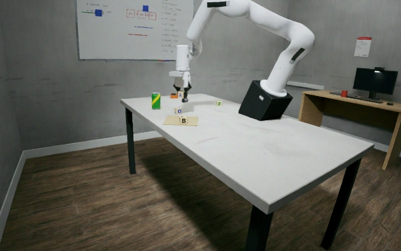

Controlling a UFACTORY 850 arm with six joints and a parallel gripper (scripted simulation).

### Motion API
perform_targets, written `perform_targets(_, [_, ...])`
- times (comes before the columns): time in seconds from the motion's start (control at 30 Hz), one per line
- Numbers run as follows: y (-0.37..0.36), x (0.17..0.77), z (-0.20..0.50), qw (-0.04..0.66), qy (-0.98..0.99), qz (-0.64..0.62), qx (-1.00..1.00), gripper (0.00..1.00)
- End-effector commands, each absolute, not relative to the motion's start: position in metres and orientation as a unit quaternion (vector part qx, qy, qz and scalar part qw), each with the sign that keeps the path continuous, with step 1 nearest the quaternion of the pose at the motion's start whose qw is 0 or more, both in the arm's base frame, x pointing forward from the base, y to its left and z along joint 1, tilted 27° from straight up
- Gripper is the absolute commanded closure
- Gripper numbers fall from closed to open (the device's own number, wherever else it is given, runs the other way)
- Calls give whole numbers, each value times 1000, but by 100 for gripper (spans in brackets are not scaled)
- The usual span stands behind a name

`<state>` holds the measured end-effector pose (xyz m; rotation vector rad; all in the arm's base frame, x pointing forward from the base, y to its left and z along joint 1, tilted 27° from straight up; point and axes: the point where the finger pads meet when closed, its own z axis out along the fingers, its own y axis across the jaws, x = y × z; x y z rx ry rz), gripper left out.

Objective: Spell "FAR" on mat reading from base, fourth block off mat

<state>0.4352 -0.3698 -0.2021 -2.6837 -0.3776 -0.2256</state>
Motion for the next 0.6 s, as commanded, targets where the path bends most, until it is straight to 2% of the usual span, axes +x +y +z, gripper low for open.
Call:
perform_targets(0.0, [-354,455,-193,201,-201,-101,-953,59])
perform_targets(0.57, [-292,508,-166,177,-398,-143,-889,59])
